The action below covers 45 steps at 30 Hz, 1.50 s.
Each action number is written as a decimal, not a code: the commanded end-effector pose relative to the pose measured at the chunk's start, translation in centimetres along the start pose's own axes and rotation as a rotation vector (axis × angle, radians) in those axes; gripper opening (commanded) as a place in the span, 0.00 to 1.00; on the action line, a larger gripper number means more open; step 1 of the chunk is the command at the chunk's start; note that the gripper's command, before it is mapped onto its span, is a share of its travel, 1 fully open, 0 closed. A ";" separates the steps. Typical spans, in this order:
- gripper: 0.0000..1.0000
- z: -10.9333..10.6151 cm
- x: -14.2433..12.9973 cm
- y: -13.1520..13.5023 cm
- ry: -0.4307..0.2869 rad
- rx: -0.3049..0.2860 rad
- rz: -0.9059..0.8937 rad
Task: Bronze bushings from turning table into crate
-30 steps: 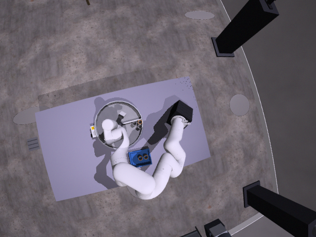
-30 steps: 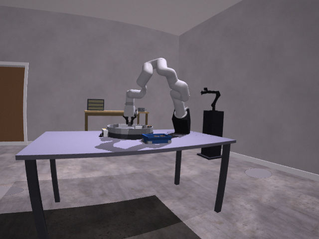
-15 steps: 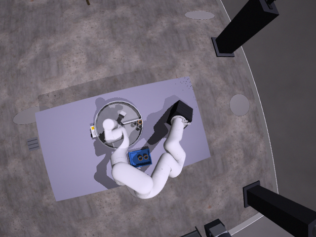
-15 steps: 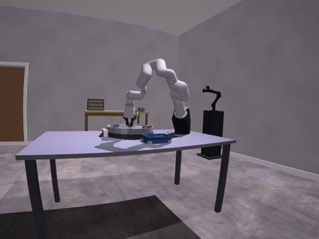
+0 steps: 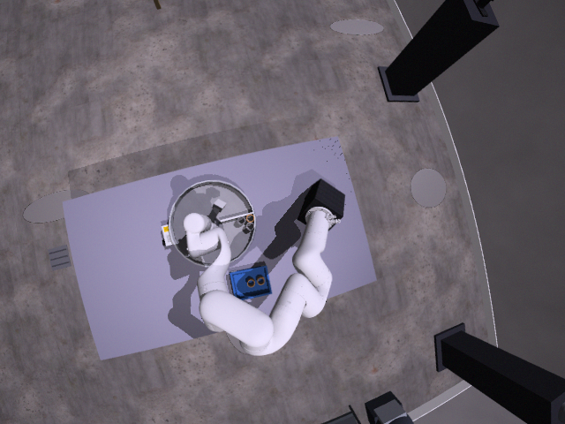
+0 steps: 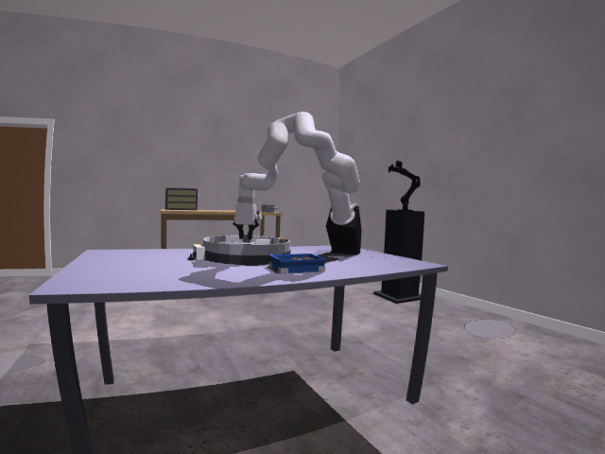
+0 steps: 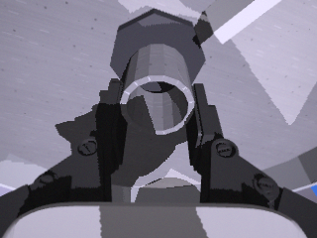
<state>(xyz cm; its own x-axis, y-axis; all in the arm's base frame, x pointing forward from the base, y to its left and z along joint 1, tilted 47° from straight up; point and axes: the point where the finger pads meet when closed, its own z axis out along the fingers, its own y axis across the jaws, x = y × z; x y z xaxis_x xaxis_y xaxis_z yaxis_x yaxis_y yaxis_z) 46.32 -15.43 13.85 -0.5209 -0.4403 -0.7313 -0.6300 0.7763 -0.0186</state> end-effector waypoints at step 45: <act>0.48 0.4 0.0 -0.2 -0.001 0.004 0.001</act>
<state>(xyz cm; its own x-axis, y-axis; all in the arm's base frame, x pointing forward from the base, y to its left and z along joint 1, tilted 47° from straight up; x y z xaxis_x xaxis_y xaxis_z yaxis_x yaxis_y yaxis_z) 46.63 -15.22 13.49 -0.5208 -0.4402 -0.7314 -0.6298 0.7765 -0.0188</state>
